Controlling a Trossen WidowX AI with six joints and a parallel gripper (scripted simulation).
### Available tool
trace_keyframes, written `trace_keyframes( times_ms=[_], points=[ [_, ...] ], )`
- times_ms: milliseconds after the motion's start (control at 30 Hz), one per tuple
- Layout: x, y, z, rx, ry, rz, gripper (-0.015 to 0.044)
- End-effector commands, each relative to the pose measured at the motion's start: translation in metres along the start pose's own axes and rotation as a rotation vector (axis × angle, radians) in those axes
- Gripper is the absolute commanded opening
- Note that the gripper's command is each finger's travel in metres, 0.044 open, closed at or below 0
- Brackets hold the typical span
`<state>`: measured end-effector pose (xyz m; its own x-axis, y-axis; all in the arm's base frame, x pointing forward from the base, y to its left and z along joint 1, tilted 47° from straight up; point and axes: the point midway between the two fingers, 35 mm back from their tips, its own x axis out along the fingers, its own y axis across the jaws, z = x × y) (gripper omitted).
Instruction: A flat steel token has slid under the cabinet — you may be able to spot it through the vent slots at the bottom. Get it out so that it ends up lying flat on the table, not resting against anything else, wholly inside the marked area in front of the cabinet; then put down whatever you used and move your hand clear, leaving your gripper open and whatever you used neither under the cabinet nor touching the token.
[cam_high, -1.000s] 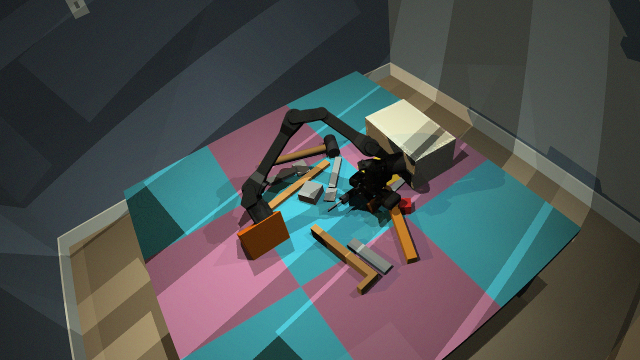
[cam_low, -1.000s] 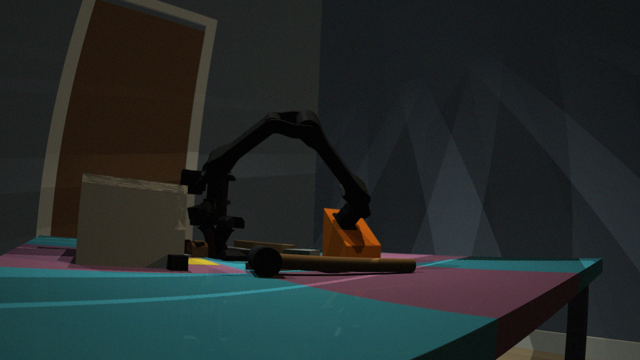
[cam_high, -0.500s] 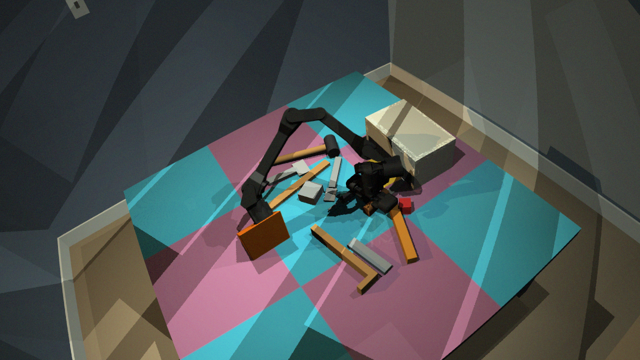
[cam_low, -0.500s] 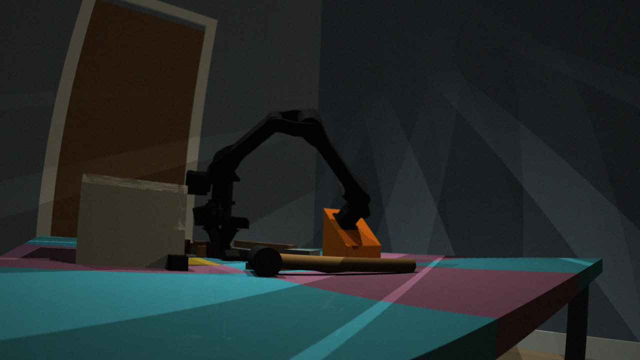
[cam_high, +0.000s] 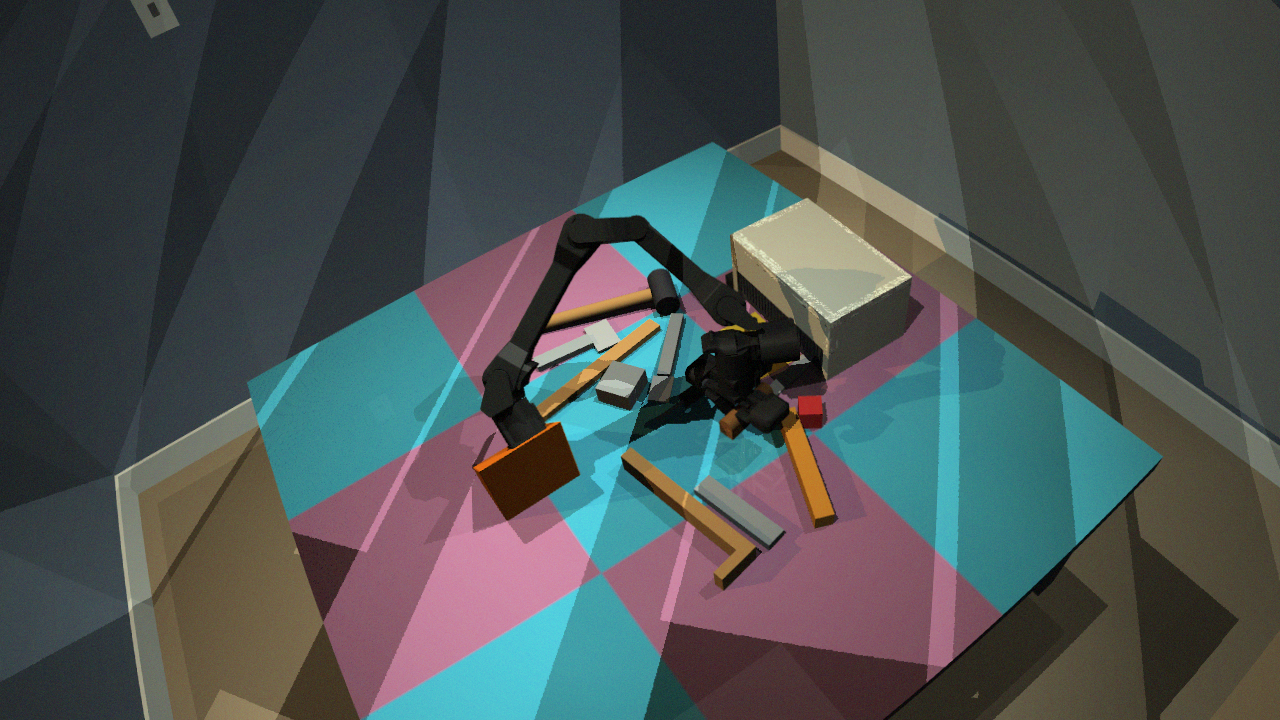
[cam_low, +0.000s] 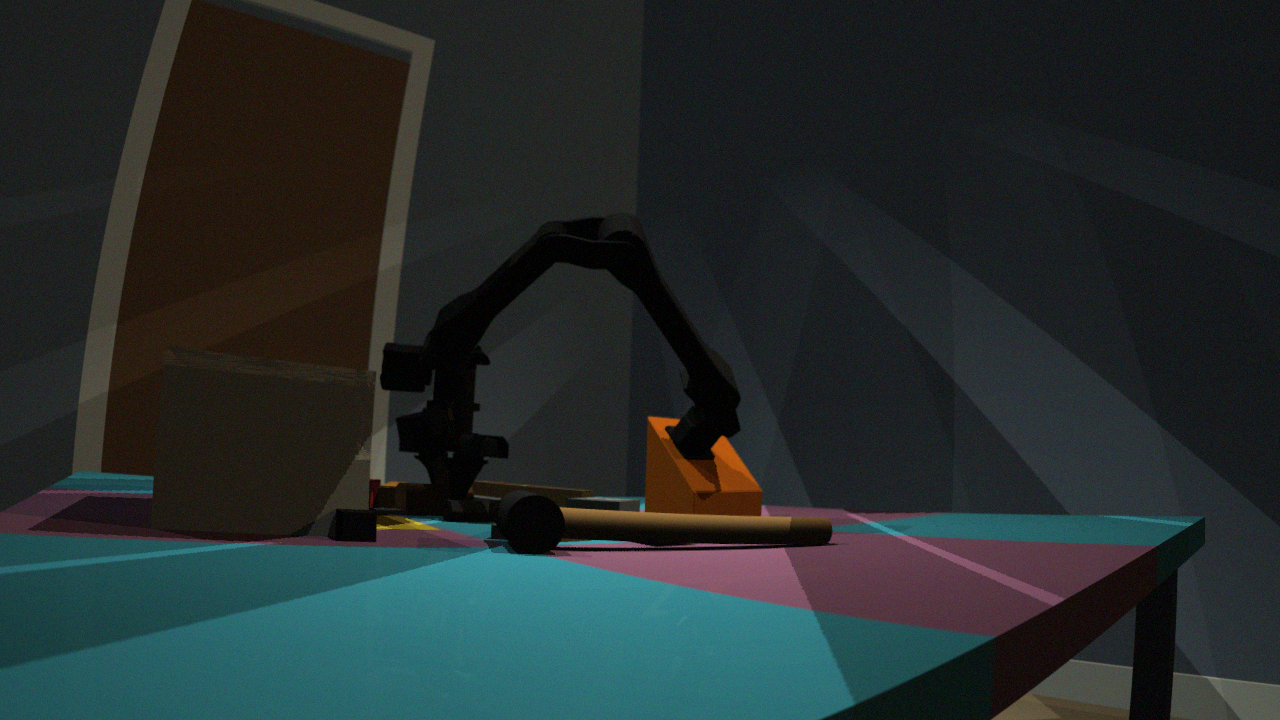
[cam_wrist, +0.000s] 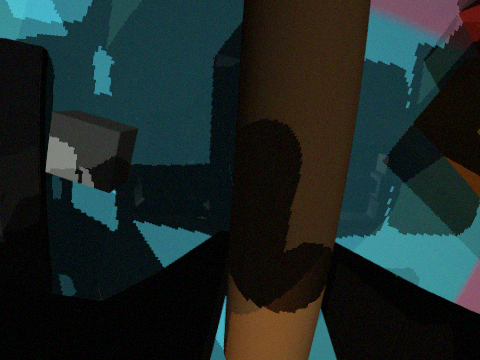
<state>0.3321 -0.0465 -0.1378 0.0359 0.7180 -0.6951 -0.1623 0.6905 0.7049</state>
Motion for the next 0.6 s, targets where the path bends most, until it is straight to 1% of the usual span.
trace_keyframes(
  times_ms=[0,567],
  points=[
    [0.001,0.0,-0.007,0.0,0.003,0.001,0.0],
    [0.001,-0.001,-0.03,0.0,0.004,0.001,0.0]
  ],
)
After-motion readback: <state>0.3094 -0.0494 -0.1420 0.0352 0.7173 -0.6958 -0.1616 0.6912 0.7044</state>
